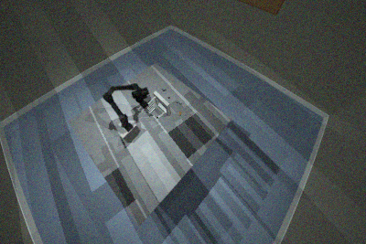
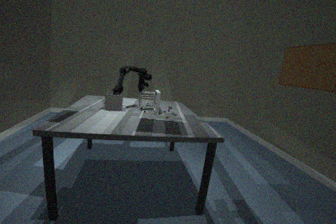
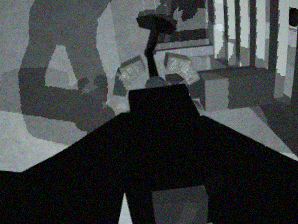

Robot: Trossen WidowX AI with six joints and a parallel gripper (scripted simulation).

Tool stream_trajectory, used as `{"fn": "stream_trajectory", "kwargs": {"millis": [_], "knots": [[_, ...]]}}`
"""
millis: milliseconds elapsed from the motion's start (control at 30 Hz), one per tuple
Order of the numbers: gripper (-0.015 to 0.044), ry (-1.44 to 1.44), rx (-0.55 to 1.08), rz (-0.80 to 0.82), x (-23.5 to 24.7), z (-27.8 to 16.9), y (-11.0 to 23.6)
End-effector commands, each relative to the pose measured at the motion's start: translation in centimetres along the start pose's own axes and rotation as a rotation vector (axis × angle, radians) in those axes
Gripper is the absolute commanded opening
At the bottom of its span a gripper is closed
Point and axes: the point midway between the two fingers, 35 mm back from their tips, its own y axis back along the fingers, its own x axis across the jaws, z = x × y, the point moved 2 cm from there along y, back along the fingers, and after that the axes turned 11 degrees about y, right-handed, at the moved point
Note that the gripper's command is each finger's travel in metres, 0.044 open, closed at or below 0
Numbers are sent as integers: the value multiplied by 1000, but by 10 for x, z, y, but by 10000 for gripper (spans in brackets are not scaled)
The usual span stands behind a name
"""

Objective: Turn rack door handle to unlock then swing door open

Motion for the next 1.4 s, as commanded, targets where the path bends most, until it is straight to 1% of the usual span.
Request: {"fn": "stream_trajectory", "kwargs": {"millis": [0, 367, 767, 1100, 1133, 1367], "knots": [[15, -53, -4, 2, 7, 4, 1], [15, -193, -4, 3, 26, 13, 1], [15, -201, -4, 4, 27, 14, 1], [278, -201, -4, 4, 27, 14, 1], [287, -201, -4, 4, 27, 14, 1], [287, -217, -26, -5, 27, 14, 11]]}}
